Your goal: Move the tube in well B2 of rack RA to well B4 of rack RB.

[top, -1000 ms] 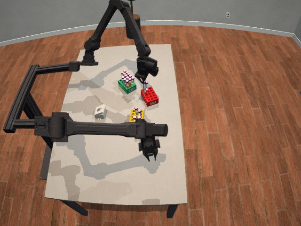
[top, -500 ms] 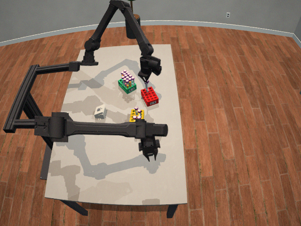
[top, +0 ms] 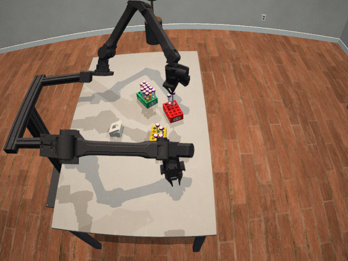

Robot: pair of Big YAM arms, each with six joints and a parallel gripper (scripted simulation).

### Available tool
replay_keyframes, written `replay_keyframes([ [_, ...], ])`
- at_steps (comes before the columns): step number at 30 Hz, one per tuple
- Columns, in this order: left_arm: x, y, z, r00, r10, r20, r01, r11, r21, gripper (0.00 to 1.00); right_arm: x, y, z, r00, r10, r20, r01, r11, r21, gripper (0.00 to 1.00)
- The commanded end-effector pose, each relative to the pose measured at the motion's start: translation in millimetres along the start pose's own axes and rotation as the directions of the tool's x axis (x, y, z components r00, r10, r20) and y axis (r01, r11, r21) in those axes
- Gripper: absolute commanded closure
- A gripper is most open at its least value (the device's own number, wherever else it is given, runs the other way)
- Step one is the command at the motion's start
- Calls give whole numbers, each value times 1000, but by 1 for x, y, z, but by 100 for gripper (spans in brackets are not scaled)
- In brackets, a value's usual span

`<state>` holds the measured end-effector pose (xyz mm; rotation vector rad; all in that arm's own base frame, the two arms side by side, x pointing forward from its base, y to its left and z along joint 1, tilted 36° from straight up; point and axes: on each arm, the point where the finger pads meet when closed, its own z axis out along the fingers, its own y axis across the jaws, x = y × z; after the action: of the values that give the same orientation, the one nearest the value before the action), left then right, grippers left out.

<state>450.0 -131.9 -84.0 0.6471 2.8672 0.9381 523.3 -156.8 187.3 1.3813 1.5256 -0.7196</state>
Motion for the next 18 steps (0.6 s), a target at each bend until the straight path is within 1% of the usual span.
replay_keyframes([
  [1,-2,4,11,999,17,-30,-17,1000,-2,100,-9,9,-5,1000,24,6,-24,1000,-15,70],
  [3,-2,4,11,999,17,-31,-17,1000,-2,100,-9,9,-5,1000,24,6,-24,1000,-15,70],
  [4,-6,1,0,1000,7,0,-7,1000,-1,100,-9,9,-5,1000,24,6,-24,1000,-15,70],
  [17,-6,1,0,1000,7,0,-7,1000,-1,100,-9,9,-5,1000,24,6,-24,1000,-15,70],
  [18,-4,5,9,1000,15,-27,-15,1000,-1,100,-9,9,-5,1000,24,6,-24,1000,-15,70],
])
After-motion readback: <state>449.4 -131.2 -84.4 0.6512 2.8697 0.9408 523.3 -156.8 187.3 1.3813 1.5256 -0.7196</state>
